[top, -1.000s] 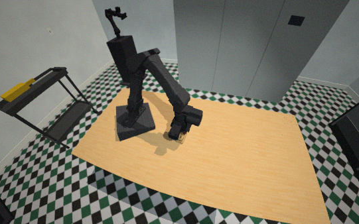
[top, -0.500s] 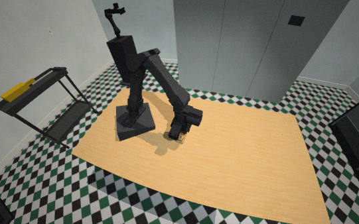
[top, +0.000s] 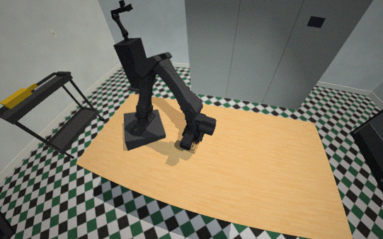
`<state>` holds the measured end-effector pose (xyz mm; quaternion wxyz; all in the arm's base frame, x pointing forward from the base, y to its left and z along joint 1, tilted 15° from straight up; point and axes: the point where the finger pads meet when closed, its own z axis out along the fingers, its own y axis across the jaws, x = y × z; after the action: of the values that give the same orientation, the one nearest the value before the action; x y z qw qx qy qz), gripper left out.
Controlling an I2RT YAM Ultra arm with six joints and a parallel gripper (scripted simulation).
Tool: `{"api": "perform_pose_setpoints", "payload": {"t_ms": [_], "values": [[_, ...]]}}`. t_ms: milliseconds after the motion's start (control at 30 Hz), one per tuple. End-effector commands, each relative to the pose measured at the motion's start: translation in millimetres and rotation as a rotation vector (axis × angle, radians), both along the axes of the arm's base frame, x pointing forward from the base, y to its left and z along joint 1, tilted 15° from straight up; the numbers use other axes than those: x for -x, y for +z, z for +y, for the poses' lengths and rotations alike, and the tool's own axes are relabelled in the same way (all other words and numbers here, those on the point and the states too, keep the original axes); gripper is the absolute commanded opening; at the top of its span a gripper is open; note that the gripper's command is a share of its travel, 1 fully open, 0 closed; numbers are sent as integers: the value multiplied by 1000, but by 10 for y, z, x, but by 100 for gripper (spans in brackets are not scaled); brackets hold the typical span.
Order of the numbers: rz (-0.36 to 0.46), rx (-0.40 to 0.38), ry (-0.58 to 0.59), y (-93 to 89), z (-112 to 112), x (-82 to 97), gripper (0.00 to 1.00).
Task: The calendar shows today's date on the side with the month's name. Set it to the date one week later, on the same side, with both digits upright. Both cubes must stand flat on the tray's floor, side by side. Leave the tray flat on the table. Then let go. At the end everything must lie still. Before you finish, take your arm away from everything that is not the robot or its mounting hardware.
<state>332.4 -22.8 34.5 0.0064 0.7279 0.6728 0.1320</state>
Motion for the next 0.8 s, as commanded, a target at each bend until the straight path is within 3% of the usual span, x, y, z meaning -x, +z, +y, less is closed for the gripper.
{"api": "perform_pose_setpoints", "payload": {"t_ms": [0, 767], "values": [[-8, 9, -3, 18, -20, -15, 26], [-8, 9, -3, -3, -16, -19, 26]]}}
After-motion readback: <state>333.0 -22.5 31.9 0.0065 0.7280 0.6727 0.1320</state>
